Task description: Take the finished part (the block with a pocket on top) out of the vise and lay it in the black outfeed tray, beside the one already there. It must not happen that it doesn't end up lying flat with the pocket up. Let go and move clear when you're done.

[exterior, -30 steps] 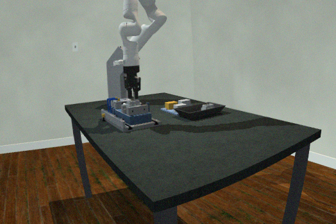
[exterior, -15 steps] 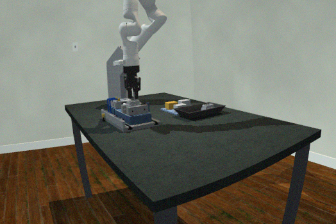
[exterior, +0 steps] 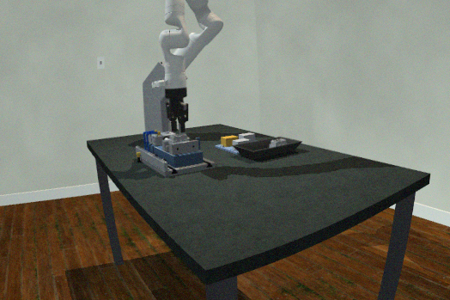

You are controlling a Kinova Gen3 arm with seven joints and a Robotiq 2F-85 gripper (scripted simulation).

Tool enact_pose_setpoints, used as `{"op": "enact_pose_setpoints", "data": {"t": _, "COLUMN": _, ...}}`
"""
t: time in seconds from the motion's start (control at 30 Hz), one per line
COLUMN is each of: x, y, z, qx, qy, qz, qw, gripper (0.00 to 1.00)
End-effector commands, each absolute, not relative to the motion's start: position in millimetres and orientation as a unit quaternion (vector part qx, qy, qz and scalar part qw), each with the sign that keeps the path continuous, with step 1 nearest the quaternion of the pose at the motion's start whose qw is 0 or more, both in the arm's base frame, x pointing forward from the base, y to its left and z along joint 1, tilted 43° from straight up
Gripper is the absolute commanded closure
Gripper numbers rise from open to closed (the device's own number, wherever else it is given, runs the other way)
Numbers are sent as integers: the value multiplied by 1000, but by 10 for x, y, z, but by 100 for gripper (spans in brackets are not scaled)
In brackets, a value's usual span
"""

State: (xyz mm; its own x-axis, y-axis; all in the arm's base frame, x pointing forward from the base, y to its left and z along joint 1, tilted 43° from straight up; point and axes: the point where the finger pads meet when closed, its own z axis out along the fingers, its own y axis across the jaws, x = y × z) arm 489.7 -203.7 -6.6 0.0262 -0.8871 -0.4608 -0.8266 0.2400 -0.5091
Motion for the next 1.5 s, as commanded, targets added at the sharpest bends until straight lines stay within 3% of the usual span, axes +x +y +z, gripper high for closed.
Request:
{"op": "enact_pose_setpoints", "data": {"t": 0.0, "x": 4898, "y": -2045, "z": -64, "qx": -615, "qy": 697, "qz": -42, "qw": 367, "gripper": 33}}
{"op": "enact_pose_setpoints", "data": {"t": 1.47, "x": 4981, "y": -1987, "z": -171, "qx": -615, "qy": 697, "qz": -42, "qw": 367, "gripper": 33}}
